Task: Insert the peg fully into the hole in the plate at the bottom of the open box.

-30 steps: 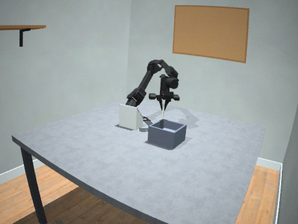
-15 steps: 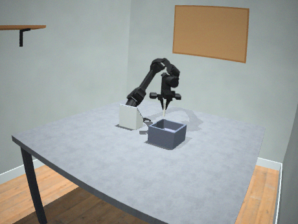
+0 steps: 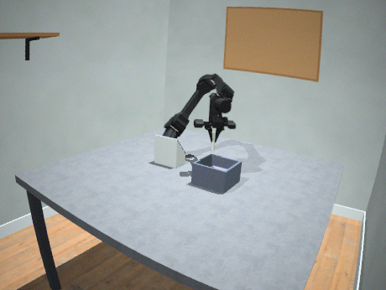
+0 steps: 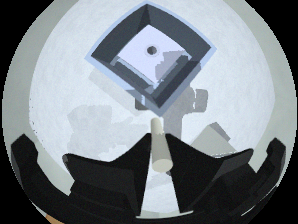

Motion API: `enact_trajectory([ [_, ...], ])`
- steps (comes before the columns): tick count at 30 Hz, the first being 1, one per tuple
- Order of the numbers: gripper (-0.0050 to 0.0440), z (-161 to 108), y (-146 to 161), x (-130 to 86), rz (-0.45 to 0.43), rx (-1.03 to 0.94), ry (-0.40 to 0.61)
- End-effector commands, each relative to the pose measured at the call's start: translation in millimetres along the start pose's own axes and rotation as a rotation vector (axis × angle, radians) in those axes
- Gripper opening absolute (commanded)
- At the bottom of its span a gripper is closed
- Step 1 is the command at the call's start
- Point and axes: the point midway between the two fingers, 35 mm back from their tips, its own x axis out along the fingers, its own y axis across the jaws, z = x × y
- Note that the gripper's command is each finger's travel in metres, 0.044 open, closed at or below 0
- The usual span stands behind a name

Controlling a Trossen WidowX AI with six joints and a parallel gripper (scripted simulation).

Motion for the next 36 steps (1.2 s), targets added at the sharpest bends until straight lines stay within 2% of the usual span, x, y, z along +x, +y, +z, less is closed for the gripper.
enact_trajectory([
  [1, 0.0000, 12.4, 1.6, -2.1, -0.003, -0.001, -0.001],
  [36, 0.0000, 111.9, 7.5, 0.4, -0.003, -0.001, -0.001],
])
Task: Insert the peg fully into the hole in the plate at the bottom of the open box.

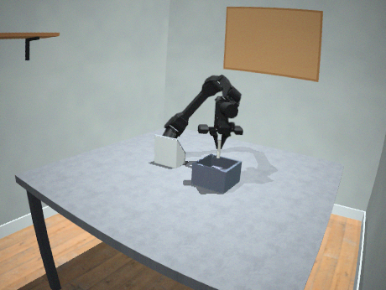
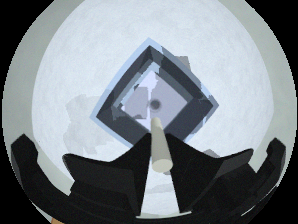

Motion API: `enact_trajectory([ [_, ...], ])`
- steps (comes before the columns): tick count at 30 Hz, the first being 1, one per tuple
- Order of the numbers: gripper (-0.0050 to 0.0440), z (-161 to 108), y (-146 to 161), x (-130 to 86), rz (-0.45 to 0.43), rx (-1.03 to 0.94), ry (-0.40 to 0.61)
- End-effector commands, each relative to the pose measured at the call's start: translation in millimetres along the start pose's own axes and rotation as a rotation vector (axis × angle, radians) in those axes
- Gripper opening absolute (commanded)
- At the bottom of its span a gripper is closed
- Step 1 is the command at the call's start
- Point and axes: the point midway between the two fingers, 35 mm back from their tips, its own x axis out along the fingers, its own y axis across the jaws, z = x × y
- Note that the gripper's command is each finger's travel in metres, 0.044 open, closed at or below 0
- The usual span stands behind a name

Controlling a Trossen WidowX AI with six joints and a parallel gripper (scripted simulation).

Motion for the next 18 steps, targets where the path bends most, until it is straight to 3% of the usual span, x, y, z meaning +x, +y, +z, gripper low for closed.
enact_trajectory([
  [1, 0.0000, 10.6, -1.6, 1.4, -0.003, -0.001, 0.000],
  [7, 0.0000, 10.2, -1.4, 5.0, -0.003, -0.001, 0.000],
  [18, 0.0000, 10.0, -1.2, 39.1, -0.003, -0.001, 0.000],
])
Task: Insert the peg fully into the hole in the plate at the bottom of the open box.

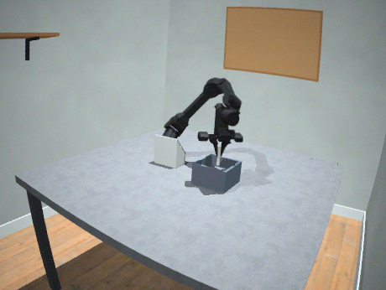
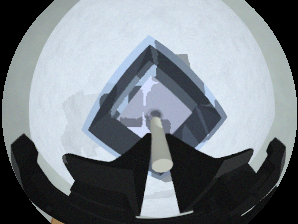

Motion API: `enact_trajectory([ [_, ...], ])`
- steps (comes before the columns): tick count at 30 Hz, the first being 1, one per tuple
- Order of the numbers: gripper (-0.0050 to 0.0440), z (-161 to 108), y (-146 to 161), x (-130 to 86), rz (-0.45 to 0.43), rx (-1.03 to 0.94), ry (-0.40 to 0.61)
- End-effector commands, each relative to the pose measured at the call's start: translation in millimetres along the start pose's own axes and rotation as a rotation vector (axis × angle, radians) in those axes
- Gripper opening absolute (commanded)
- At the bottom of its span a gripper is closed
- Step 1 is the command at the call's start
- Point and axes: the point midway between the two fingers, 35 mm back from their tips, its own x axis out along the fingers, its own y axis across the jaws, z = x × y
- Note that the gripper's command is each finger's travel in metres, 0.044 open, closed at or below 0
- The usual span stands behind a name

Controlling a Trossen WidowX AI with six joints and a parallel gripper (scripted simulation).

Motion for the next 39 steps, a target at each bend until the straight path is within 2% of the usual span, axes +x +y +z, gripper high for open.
enact_trajectory([
  [1, 0.0000, -0.7, -1.2, 11.9, 0.002, 0.006, 0.005],
  [12, 0.0000, -0.4, -1.1, 13.3, 0.002, 0.006, 0.005],
  [28, 0.0000, -0.6, -1.2, 30.7, 0.002, 0.006, 0.005],
  [39, 0.0000, -0.5, -1.0, 35.0, 0.002, 0.006, 0.005],
])
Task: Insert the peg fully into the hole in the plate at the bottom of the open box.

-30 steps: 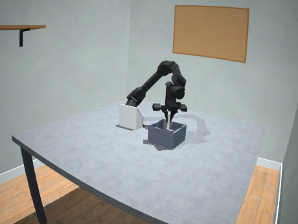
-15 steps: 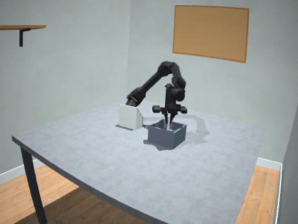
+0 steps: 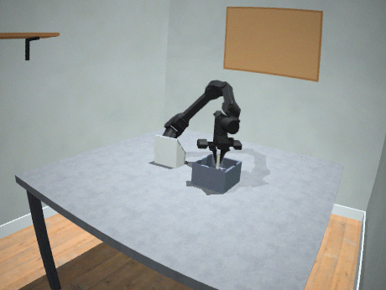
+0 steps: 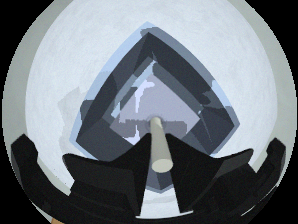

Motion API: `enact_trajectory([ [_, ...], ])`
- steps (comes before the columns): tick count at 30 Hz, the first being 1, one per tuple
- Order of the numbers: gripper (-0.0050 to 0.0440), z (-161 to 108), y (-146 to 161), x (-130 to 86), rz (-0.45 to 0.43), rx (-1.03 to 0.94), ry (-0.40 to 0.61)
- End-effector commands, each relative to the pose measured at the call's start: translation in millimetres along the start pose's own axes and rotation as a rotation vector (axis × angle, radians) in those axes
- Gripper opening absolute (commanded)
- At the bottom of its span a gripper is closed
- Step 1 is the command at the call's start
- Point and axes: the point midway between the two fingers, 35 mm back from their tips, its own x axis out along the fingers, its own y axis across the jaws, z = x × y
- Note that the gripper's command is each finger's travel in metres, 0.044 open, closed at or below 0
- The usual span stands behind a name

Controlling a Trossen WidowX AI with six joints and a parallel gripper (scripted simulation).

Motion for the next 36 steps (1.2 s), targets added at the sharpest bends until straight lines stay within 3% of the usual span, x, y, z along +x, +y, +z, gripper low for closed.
enact_trajectory([
  [1, 0.0000, -0.4, 0.1, 2.2, 0.004, 0.003, 0.003],
  [23, 0.0000, -0.7, 0.0, 28.9, 0.004, 0.003, 0.003],
  [36, 0.0000, -0.6, 0.0, 28.9, 0.002, 0.001, 0.001],
])
